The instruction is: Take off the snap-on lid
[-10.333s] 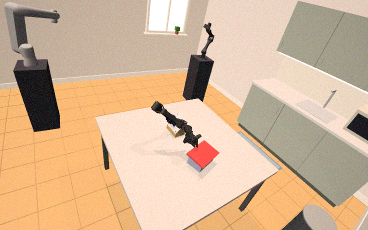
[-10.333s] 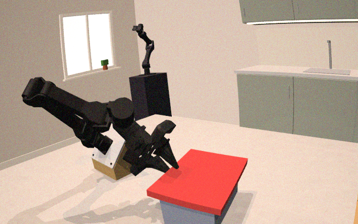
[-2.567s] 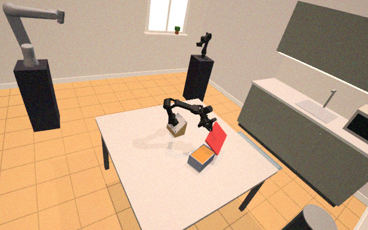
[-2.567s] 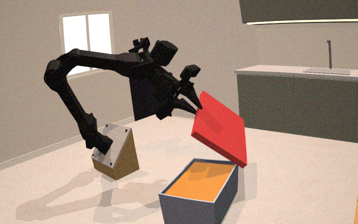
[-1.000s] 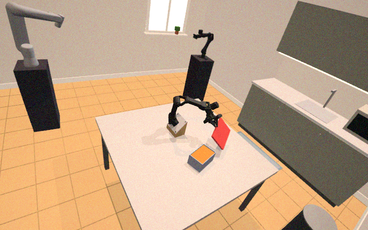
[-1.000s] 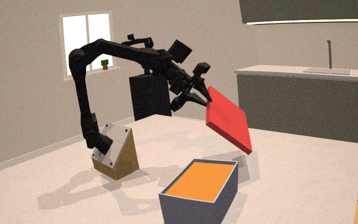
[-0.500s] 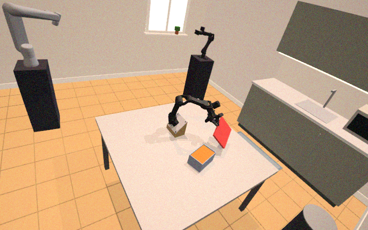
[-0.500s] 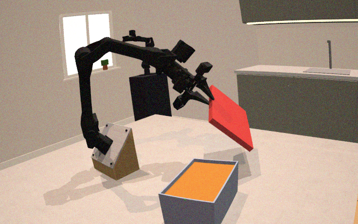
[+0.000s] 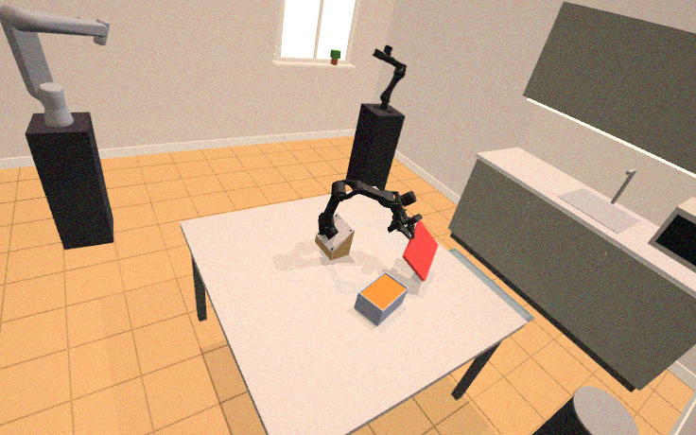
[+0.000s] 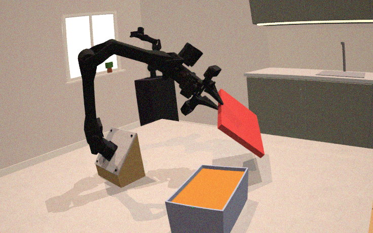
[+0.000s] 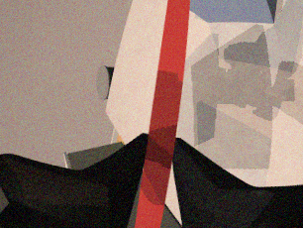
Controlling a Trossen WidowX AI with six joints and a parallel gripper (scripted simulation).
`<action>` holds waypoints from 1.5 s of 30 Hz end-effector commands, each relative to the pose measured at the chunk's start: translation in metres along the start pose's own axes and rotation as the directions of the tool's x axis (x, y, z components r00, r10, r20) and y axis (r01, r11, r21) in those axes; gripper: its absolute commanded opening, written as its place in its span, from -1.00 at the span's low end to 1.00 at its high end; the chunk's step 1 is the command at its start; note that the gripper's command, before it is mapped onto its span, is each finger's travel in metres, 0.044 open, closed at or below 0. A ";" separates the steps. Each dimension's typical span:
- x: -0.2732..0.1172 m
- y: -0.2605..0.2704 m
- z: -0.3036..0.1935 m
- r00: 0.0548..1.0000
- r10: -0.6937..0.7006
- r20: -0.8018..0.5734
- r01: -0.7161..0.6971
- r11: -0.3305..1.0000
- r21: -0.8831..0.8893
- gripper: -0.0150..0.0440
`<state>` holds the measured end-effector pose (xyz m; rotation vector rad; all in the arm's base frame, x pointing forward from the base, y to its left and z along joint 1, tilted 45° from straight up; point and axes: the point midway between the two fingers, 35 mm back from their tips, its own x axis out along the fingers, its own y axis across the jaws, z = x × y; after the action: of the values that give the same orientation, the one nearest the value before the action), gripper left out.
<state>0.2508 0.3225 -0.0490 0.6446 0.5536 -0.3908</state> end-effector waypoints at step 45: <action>0.027 -0.032 0.001 1.000 0.006 0.005 -0.006 1.000 0.001 -0.49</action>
<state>0.2561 0.2939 -0.0769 0.6435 0.5452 -0.3914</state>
